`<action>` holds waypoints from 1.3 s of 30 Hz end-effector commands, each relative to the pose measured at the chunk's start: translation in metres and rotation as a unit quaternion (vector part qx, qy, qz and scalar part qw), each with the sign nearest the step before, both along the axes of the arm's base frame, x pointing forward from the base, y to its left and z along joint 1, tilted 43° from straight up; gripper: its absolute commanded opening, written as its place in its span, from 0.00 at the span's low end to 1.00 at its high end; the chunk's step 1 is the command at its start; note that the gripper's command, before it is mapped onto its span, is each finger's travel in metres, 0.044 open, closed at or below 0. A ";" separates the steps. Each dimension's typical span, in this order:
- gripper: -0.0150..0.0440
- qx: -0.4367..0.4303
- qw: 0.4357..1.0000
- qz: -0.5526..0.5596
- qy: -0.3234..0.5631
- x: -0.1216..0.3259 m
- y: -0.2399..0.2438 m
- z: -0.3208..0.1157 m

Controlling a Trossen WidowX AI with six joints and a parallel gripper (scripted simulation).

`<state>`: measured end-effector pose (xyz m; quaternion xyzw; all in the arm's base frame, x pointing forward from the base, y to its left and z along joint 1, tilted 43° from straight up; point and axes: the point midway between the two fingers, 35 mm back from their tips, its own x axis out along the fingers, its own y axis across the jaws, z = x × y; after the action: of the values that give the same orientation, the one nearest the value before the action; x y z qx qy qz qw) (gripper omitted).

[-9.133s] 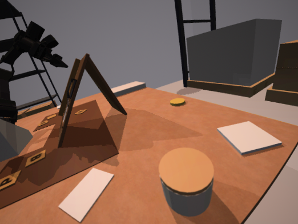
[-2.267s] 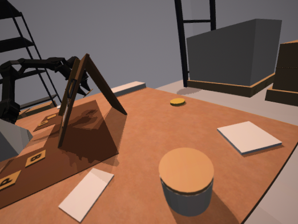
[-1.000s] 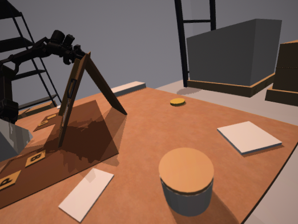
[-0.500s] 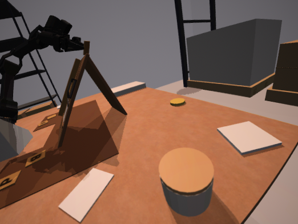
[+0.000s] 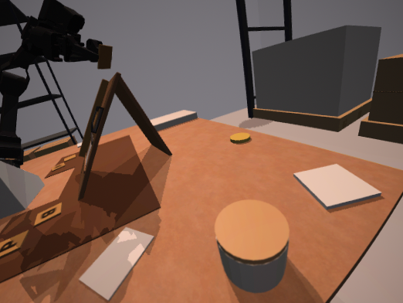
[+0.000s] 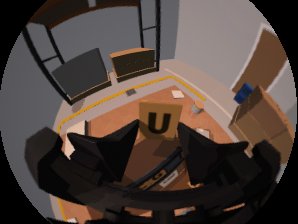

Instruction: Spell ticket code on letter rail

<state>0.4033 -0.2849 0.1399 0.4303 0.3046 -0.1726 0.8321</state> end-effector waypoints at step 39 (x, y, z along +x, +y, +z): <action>0.25 -0.009 0.946 0.296 -0.128 -0.079 -0.047 -0.180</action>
<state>0.3303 -0.3270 -0.0330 0.3395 0.3276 0.1216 0.8733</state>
